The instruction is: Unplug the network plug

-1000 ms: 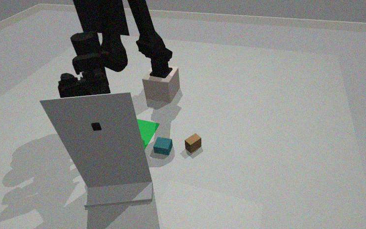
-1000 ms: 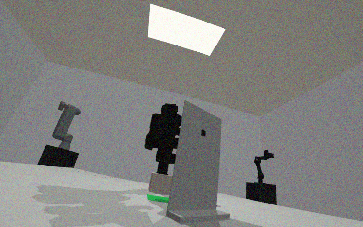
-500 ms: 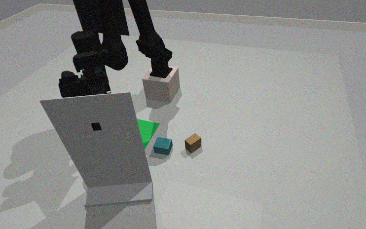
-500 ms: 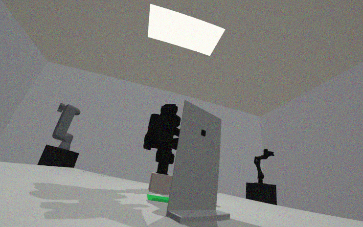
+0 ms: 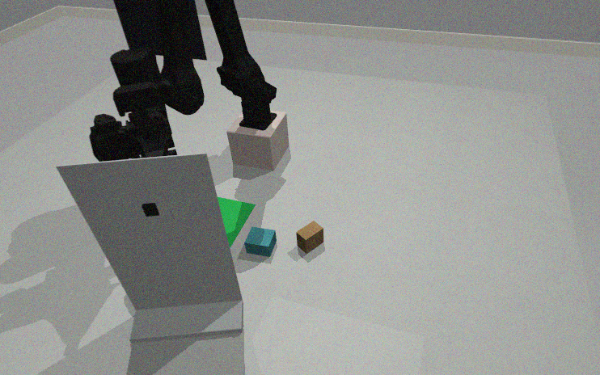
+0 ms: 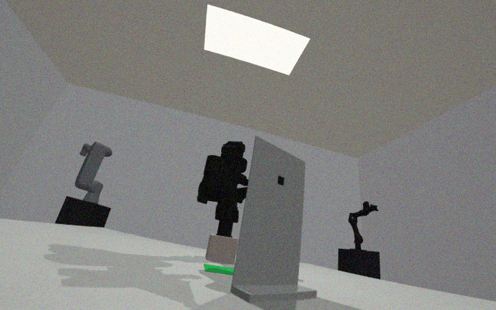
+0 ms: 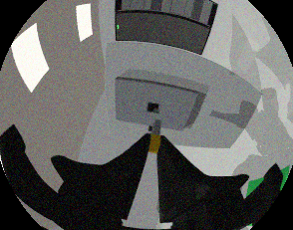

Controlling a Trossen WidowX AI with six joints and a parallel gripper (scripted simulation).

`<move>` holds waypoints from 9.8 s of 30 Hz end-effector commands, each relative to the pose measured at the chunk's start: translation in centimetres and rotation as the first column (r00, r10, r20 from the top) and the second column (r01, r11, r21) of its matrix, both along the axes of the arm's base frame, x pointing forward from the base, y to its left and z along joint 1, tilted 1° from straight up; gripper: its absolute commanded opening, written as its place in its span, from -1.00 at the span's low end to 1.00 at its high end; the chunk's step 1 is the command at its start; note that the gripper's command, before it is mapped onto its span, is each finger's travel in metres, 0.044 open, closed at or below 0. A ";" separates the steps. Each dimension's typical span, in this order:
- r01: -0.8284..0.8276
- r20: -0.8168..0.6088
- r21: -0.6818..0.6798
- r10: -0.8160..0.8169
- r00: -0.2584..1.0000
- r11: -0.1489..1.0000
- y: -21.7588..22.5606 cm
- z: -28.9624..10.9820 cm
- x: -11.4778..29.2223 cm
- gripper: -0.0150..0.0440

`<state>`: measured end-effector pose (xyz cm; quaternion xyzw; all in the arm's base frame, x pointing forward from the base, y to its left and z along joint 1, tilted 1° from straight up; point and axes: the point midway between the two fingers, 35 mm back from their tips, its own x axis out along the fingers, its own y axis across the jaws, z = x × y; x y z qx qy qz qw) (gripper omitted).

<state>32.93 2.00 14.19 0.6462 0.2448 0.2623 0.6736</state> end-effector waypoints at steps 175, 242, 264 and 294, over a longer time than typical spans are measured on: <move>0.387 -0.605 -0.534 -0.660 0.446 0.752 -1.0 -16.3 -10.7 -0.49; 0.386 -0.607 -0.533 -0.658 0.445 0.753 -1.0 -17.6 -11.2 0.04; 0.386 -0.607 -0.534 -0.659 0.445 0.752 -1.0 -16.9 -11.6 0.04; 0.386 -0.606 -0.534 -0.659 0.445 0.752 -1.0 -16.0 -12.2 0.04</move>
